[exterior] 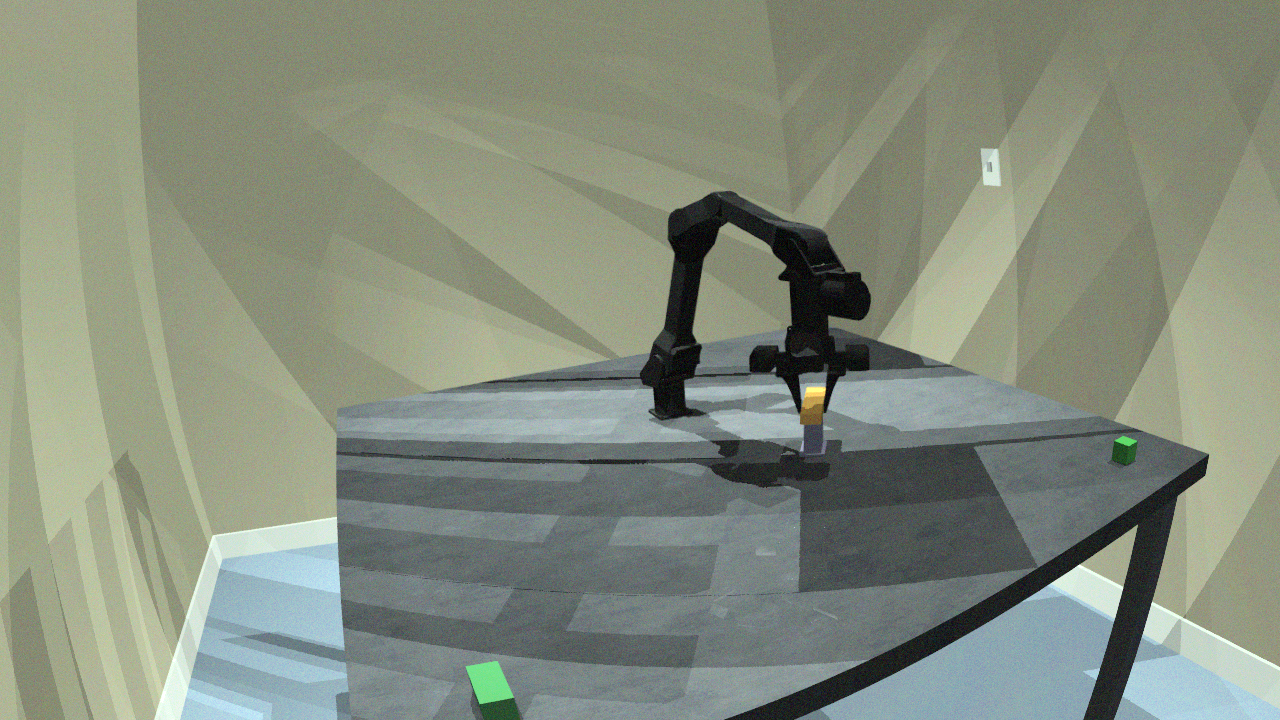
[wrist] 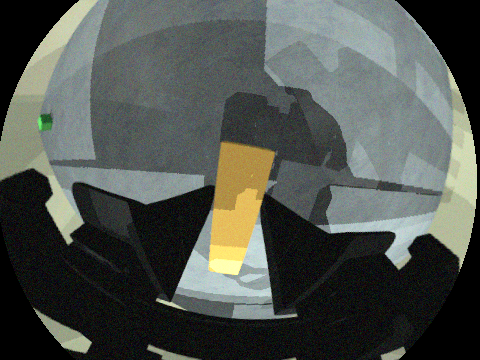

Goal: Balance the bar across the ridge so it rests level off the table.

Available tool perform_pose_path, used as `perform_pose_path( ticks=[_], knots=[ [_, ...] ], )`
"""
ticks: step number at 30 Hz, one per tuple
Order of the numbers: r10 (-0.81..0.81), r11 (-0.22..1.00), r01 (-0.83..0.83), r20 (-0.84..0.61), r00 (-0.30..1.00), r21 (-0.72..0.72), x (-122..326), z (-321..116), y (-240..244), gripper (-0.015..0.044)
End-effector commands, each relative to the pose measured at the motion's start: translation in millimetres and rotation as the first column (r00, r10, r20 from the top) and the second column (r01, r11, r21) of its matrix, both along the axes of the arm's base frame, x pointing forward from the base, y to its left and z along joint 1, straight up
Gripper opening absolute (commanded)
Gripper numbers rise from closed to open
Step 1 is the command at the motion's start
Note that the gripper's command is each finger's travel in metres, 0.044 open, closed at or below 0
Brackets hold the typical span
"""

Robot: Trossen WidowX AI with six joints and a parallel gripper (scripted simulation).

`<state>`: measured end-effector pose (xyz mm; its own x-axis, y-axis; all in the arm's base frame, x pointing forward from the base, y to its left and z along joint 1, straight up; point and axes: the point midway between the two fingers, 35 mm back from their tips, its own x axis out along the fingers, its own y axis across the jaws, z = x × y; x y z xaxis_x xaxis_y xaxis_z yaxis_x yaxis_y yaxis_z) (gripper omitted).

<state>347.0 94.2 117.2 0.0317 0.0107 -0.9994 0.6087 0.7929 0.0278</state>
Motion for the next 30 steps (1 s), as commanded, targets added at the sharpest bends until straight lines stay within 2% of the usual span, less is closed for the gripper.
perform_pose_path(
  ticks=[1,3,13,17,25,30],
  knots=[
    [0.0,1.0,0.0,0.0,1.0,0.0,0,0,0,0.0185],
    [0.0,1.0,0.0,0.0,1.0,0.0,0,0,0,0.0185],
    [0.0,1.0,0.0,0.0,1.0,0.0,0,0,0,0.044],
    [0.0,1.0,0.0,0.003,1.0,0.001,1,8,0,0.044],
    [-0.001,1.0,0.0,0.041,0.999,0.011,-4,98,-1,0.044],
    [-0.001,1.0,0.0,0.042,0.999,0.012,-4,100,-1,0.044]
  ],
)
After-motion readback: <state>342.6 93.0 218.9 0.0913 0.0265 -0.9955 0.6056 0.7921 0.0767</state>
